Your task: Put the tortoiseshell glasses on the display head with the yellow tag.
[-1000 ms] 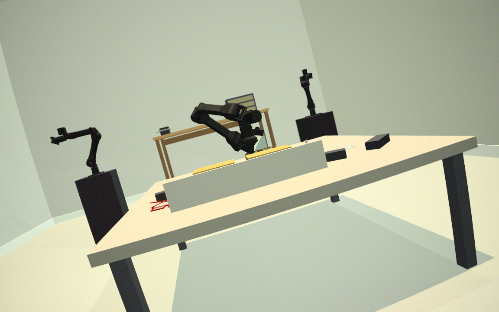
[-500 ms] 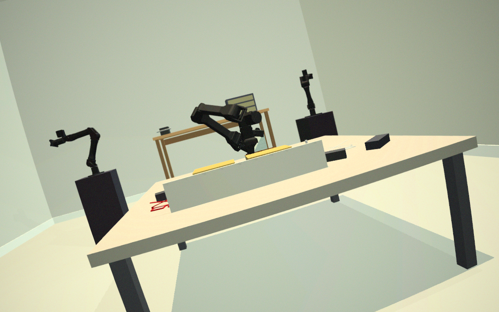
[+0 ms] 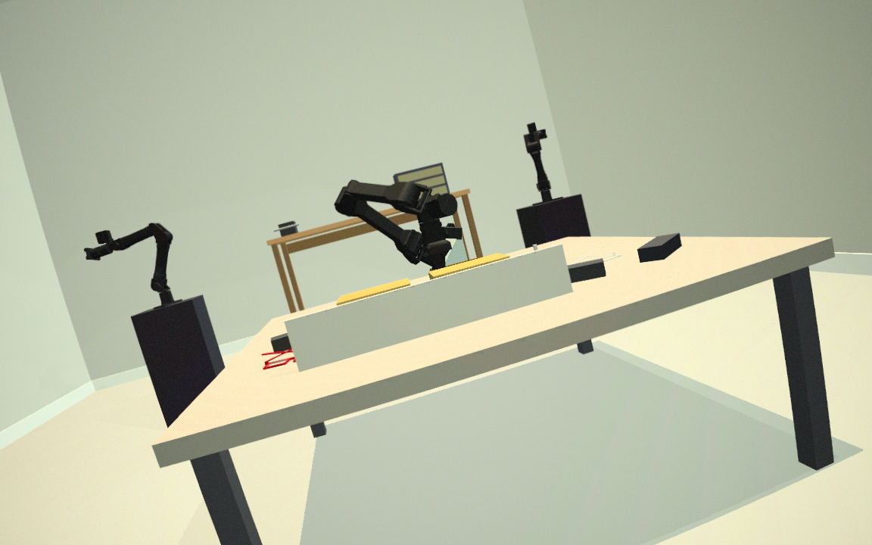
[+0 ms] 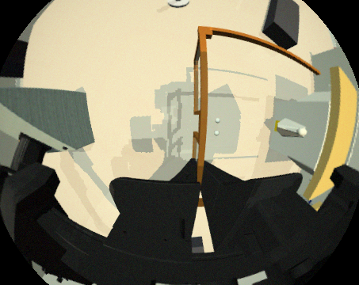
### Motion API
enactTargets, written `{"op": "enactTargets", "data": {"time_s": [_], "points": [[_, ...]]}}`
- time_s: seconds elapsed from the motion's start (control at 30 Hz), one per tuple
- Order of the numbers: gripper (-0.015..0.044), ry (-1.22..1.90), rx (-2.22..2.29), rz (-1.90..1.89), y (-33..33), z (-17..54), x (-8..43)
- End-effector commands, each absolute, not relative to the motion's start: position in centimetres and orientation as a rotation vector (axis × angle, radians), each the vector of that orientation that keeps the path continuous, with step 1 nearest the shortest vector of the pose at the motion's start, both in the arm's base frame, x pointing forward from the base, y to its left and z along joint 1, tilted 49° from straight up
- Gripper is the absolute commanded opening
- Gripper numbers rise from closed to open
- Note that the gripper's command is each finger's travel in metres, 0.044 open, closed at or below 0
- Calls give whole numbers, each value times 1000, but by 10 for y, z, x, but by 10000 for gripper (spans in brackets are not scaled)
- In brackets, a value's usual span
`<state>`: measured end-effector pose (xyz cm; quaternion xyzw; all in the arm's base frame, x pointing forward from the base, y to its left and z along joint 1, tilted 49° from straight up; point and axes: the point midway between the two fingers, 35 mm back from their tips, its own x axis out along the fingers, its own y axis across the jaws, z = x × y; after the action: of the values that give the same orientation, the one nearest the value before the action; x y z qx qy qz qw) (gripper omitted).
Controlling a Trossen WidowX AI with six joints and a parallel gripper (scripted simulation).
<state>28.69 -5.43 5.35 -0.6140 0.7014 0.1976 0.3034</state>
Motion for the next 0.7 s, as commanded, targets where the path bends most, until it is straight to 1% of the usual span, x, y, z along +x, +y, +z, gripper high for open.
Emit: {"op": "enactTargets", "data": {"time_s": [0.0, 0.67], "points": [[0, 1865, -1633, 524, -56, 54, 295], [0, 1864, -1633, 523, -61, 56, 321]]}}
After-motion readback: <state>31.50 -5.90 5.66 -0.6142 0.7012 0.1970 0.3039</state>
